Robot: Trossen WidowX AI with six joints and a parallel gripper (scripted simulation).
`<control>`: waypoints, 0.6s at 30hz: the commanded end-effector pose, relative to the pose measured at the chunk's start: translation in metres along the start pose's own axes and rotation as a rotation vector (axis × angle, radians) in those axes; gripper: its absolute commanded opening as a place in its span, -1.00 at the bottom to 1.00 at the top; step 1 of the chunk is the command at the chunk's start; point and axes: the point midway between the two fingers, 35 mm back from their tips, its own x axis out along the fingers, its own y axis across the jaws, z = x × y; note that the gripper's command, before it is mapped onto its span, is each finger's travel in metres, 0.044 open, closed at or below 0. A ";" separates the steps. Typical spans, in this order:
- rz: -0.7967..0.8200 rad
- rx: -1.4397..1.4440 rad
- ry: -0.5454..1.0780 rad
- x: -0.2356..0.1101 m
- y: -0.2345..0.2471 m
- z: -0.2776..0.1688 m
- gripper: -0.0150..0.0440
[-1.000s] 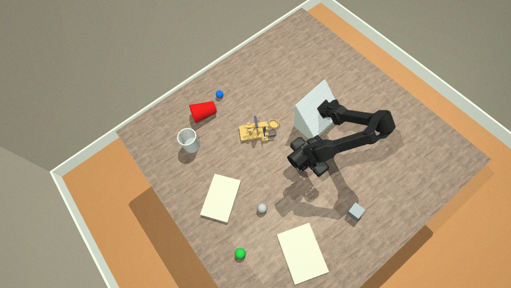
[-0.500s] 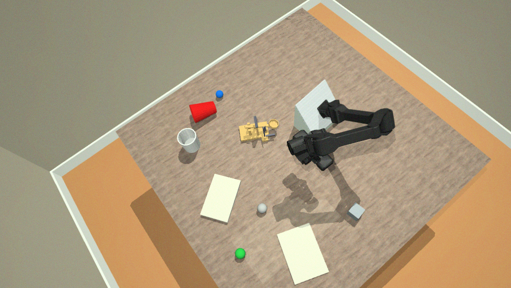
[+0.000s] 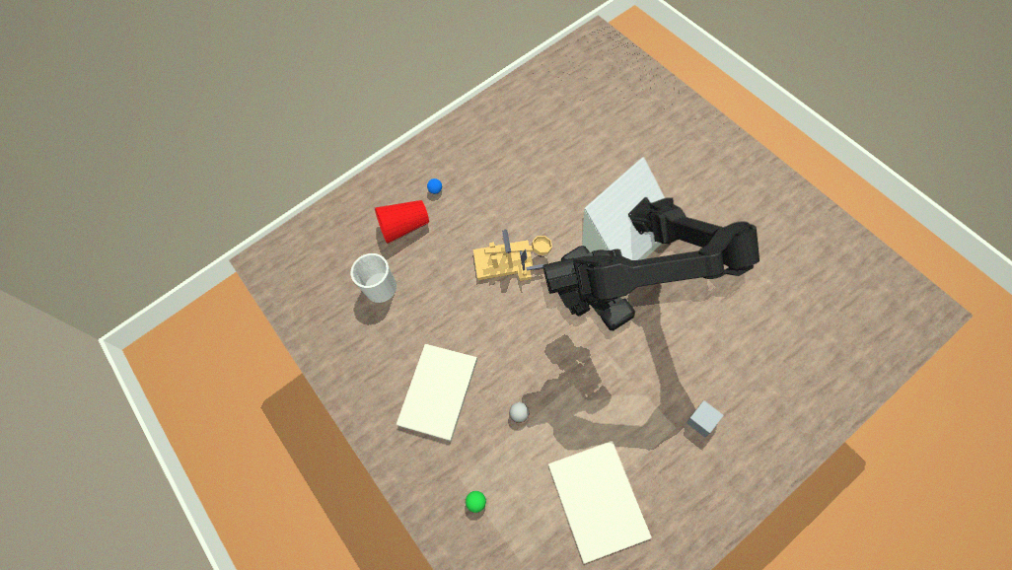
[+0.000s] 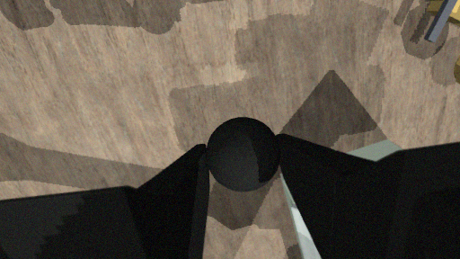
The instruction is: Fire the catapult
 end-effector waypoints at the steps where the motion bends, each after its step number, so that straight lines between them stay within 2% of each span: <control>1: -0.007 0.034 0.014 -0.002 -0.016 0.007 -0.49; 18: -0.004 0.179 0.104 0.003 -0.089 0.024 -0.49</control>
